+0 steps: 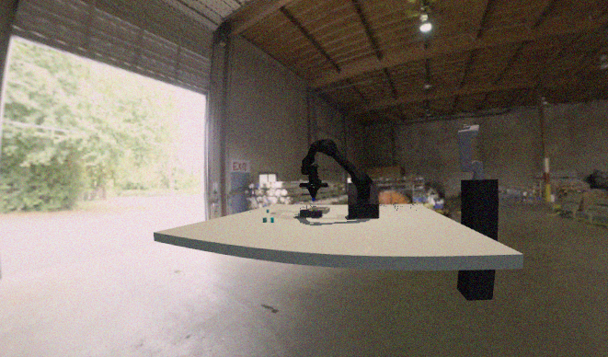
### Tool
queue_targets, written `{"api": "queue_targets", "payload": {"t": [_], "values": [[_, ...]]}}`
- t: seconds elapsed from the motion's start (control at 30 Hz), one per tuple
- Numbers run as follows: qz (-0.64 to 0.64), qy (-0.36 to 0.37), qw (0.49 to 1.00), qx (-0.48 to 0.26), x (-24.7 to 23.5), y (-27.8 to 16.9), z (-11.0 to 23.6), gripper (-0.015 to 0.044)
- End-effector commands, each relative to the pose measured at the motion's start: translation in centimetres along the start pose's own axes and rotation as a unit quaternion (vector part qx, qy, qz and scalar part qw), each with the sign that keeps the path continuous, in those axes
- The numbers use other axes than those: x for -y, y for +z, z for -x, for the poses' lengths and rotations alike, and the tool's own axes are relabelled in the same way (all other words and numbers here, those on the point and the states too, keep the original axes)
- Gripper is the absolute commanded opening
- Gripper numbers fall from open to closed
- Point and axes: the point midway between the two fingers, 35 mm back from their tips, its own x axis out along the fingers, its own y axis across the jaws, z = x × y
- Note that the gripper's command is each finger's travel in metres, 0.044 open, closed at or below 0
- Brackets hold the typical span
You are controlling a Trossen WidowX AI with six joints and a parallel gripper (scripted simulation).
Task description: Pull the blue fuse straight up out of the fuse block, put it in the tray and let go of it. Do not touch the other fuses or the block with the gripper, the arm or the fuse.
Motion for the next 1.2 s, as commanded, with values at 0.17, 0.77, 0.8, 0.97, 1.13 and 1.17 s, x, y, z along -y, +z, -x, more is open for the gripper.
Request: {"api": "queue_targets", "payload": {"t": [0.17, 0.77, 0.8, 0.97, 1.13, 1.17], "values": [[0.002, -0.003, 1.000, -0.002, 0.6, 5.8, -0.4, 0.0000], [0.002, -0.003, 1.000, -0.002, 0.6, 5.8, -2.5, 0.0000], [0.002, -0.003, 1.000, -0.002, 0.6, 5.8, -2.6, 0.0000], [0.002, -0.003, 1.000, -0.002, 0.6, 5.7, -3.4, 0.0000], [0.002, -0.003, 1.000, -0.003, 0.6, 5.7, -4.2, 0.0000], [0.002, -0.003, 1.000, -0.003, 0.7, 5.7, -4.4, 0.0000]]}}
